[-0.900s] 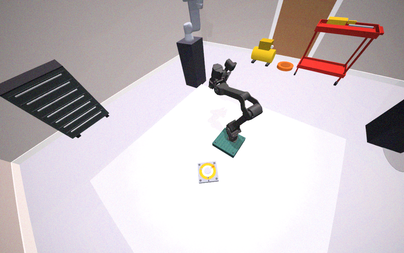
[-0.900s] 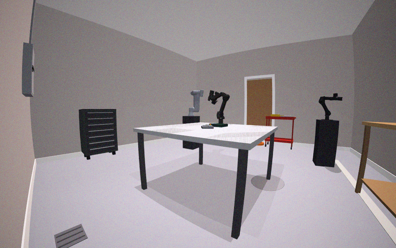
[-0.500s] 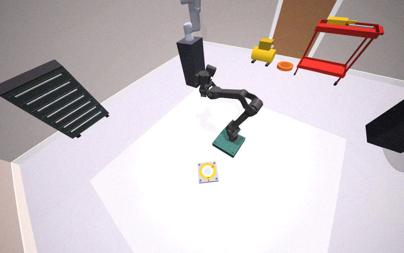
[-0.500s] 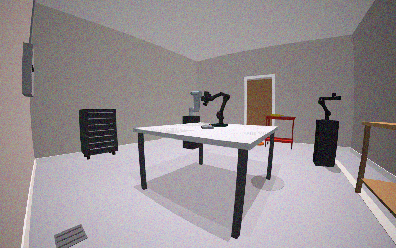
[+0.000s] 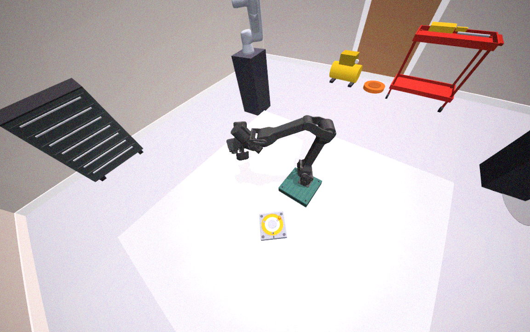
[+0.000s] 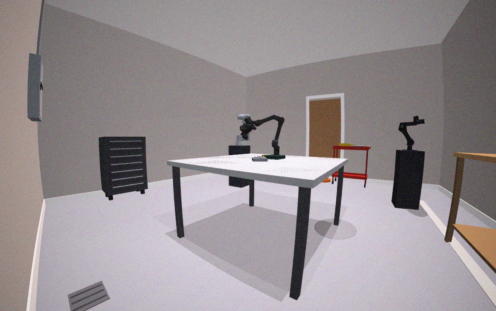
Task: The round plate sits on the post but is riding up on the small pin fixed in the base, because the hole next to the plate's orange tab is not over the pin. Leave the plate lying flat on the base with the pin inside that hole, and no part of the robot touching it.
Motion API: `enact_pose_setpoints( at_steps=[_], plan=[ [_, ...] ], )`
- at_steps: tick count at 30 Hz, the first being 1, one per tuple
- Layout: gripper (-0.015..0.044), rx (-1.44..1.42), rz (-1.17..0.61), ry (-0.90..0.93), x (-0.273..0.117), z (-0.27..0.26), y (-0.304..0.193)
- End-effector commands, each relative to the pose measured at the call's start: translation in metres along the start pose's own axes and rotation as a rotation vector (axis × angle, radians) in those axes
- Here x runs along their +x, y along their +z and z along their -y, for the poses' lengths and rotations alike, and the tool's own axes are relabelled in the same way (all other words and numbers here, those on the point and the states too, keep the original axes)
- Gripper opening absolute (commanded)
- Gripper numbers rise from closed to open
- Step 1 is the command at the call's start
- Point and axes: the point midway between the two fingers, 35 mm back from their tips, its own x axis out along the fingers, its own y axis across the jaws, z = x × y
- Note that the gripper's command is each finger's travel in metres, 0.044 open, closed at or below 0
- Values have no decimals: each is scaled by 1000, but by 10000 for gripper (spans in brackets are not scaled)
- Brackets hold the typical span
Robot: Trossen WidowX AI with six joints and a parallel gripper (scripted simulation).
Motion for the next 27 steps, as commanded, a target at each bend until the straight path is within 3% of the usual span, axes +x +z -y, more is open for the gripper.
enact_pose_setpoints(
  at_steps=[1,5,8,13,15,21,27],
  plan=[
    [0,-27,76,177,-18,-50,25],
    [0,-98,152,464,-65,-130,47],
    [0,-135,158,570,-87,-158,49],
    [0,-288,99,892,-169,-236,29],
    [0,-309,83,924,-179,-243,24],
    [0,-513,-117,1142,-264,-283,-35],
    [0,-537,-146,1157,-272,-285,-43]
  ],
)
